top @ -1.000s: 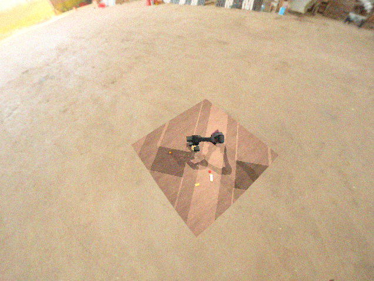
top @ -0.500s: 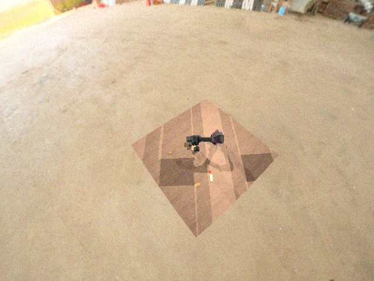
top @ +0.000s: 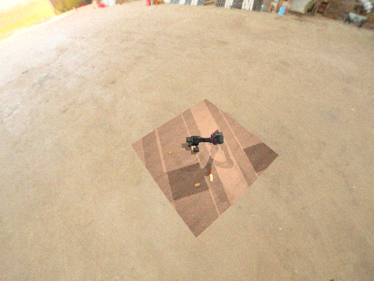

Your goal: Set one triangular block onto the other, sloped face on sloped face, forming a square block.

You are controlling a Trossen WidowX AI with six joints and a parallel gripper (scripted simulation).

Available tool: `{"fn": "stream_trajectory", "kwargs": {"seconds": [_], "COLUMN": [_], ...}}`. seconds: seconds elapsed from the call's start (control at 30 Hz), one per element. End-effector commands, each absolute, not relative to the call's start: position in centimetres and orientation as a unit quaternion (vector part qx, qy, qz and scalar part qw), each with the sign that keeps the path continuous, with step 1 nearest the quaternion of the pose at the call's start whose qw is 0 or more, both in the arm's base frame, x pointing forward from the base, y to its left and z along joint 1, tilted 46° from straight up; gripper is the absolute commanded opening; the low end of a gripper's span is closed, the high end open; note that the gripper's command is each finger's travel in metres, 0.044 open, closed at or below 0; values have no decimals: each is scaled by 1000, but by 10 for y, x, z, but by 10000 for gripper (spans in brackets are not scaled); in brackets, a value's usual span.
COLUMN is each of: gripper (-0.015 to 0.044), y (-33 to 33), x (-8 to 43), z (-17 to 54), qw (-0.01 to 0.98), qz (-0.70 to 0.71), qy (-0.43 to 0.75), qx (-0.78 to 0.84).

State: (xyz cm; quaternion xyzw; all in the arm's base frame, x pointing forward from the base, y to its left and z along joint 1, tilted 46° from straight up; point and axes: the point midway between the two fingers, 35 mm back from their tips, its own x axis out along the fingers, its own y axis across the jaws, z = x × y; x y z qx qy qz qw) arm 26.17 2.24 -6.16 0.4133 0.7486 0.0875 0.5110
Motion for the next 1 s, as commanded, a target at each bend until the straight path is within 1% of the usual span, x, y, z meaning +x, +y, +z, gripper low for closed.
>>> {"fn": "stream_trajectory", "kwargs": {"seconds": [0.0,0.97], "gripper": [0,0], "y": [24,30], "x": [263,265], "z": [-64,-72], "qw": [510,510], "qz": [87,87], "qy": [747,747], "qx": [416,416]}}
